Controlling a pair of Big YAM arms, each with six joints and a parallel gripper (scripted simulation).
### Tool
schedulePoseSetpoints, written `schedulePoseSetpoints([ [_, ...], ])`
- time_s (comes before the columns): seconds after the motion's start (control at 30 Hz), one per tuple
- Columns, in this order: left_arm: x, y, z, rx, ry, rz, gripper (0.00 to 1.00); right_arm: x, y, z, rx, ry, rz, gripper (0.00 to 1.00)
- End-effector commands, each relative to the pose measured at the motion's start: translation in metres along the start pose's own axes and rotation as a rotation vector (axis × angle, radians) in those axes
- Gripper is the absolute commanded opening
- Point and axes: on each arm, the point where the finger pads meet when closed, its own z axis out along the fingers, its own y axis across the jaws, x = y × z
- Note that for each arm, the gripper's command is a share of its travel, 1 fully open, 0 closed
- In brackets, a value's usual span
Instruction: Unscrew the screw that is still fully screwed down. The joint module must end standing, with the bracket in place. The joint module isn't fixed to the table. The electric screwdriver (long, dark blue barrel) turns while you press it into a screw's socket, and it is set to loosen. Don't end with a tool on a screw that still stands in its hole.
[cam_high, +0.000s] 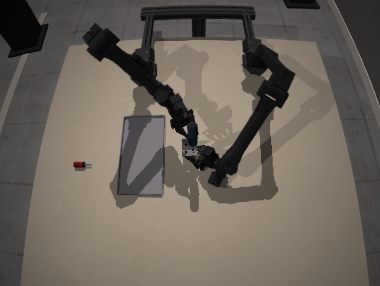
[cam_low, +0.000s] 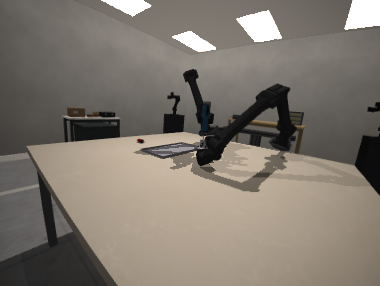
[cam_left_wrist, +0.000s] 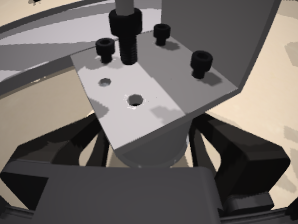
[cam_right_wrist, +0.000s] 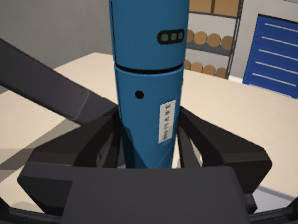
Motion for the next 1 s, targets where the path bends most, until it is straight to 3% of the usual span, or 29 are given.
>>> schedulePoseSetpoints([
  [0.0, -0.007, 0.01, -0.004, -0.015, 0.002, 0.026, 0.59, -0.043, -0.004, 0.017, 0.022, -0.111, 0.006, 0.42],
  [0.37, -0.007, 0.01, -0.004, -0.015, 0.002, 0.026, 0.59, -0.044, -0.004, 0.018, 0.022, -0.111, 0.006, 0.42],
  [0.43, -0.007, 0.01, -0.004, -0.015, 0.002, 0.026, 0.59, -0.038, -0.001, 0.019, 0.011, -0.08, 0.001, 0.42],
  [0.97, -0.007, 0.01, -0.004, -0.015, 0.002, 0.026, 0.59, -0.052, -0.003, 0.019, 0.018, -0.097, 0.005, 0.42],
])
